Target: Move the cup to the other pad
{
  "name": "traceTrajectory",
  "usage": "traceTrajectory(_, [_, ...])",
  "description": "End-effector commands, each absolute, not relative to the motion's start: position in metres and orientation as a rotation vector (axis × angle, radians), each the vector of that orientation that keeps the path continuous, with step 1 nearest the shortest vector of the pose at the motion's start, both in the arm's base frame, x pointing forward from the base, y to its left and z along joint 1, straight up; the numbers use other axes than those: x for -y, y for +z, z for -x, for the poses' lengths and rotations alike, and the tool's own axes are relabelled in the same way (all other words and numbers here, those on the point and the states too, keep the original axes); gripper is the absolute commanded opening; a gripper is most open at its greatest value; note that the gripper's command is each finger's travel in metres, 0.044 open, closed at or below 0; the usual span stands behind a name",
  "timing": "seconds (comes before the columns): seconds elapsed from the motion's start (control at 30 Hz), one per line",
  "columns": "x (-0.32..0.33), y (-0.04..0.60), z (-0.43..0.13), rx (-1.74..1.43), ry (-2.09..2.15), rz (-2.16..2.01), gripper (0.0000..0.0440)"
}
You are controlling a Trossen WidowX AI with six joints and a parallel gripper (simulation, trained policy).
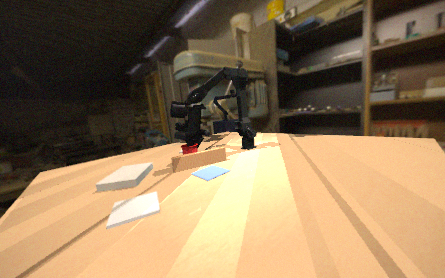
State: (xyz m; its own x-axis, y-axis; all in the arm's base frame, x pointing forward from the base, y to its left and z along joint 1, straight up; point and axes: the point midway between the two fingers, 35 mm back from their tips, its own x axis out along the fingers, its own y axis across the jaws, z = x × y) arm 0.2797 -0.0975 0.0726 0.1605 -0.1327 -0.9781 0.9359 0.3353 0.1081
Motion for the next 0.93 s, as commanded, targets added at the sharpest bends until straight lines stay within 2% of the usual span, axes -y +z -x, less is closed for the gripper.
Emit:
traceTrajectory(0.0, [0.098, 0.079, -0.280, -1.103, -0.922, -0.942, 0.0162])
traceTrajectory(0.23, [0.097, 0.090, -0.275, -1.069, -0.893, -0.961, 0.0189])
traceTrajectory(0.73, [0.100, 0.121, -0.265, -0.977, -0.855, -1.003, 0.0280])
traceTrajectory(0.9, [0.104, 0.140, -0.264, -0.929, -0.842, -1.009, 0.0331])
